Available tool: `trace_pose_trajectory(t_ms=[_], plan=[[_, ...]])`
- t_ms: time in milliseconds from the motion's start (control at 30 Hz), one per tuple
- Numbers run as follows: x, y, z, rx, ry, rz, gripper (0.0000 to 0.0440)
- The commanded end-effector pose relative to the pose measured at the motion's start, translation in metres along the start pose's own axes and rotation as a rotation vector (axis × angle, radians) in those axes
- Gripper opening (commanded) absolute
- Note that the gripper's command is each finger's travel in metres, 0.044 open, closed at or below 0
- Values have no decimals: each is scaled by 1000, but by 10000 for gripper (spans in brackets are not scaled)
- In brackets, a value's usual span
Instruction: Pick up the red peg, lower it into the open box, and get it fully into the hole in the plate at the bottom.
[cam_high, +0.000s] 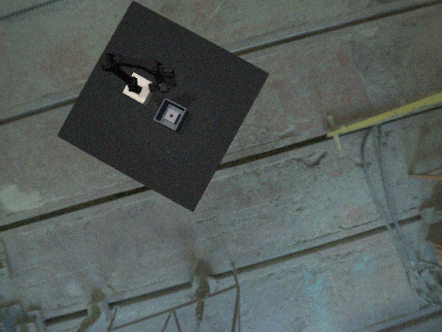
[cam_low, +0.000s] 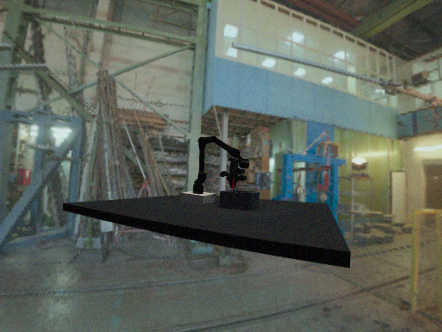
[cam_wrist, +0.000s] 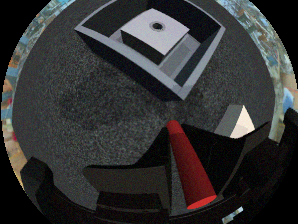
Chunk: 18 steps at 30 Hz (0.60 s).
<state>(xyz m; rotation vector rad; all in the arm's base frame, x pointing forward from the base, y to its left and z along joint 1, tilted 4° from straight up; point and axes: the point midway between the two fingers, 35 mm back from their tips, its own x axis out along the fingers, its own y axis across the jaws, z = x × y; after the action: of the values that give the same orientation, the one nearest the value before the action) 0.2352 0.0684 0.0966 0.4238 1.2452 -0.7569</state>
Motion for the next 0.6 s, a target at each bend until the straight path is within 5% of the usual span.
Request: trace_pose_trajectory(t_ms=[0, 567], plan=[[-9, -3, 18, 40, -26, 2, 0], [5, -16, 98, 197, -91, -4, 0]])
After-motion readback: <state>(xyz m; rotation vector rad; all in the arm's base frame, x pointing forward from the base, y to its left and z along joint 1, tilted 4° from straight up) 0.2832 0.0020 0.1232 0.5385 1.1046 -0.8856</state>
